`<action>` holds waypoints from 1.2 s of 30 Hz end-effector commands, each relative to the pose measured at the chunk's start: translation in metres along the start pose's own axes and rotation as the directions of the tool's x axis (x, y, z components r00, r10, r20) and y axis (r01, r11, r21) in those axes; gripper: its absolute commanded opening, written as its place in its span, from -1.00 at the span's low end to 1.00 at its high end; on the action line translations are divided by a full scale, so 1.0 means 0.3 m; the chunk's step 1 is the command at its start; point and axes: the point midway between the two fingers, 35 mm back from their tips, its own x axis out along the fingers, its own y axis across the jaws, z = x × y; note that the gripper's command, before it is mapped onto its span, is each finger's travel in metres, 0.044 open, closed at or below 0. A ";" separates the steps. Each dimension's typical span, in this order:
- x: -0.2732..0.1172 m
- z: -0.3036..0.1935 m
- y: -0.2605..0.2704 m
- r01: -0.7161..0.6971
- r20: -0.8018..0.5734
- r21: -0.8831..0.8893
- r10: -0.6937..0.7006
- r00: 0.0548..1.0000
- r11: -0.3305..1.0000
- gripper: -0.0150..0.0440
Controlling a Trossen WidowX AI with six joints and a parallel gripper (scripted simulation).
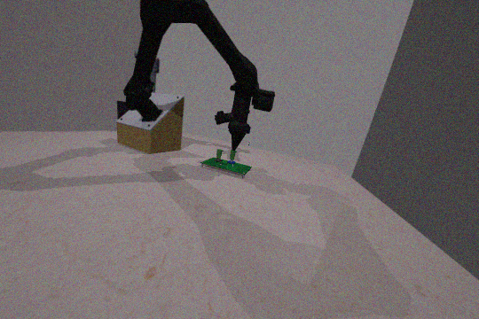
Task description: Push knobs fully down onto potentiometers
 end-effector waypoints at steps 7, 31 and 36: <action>0.029 -0.002 0.006 -0.003 0.007 0.012 0.003 1.000 1.000 -0.49; 0.038 -0.003 0.006 -0.005 0.010 0.015 0.004 1.000 1.000 -0.49; 0.038 -0.003 0.006 -0.005 0.010 0.015 0.004 1.000 1.000 -0.49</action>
